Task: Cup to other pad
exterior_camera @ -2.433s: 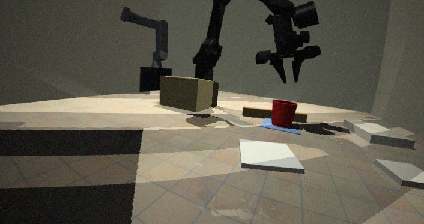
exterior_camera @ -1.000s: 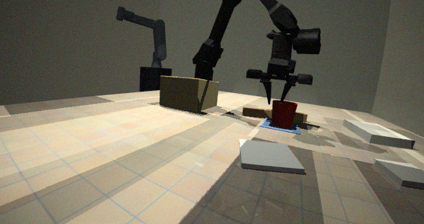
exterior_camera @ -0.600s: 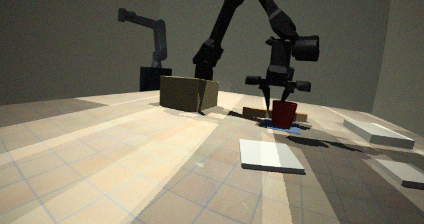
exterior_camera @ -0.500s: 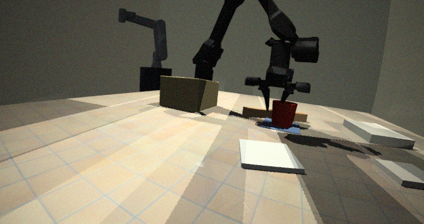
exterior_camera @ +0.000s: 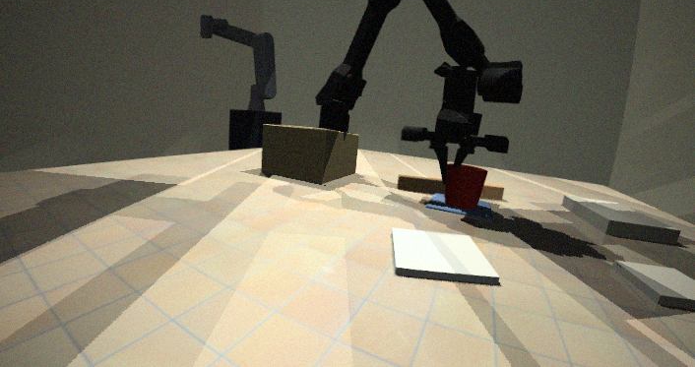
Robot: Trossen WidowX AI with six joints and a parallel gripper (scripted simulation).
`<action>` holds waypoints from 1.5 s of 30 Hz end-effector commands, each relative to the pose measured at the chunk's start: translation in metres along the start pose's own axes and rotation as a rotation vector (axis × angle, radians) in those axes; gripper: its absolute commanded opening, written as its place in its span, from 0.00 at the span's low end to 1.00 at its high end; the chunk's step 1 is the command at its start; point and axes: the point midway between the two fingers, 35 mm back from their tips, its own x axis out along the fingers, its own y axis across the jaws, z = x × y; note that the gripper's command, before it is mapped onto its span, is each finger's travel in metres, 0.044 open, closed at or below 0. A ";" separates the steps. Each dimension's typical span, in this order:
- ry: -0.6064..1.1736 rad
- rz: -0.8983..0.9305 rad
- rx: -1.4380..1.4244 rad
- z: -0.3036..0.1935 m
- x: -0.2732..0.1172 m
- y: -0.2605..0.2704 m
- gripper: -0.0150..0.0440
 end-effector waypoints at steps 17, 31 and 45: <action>0.003 0.000 0.002 0.001 -0.047 -0.001 0.25; 0.001 -0.003 0.006 0.002 -0.053 -0.004 0.25; 0.001 -0.003 0.006 0.001 -0.053 -0.004 0.25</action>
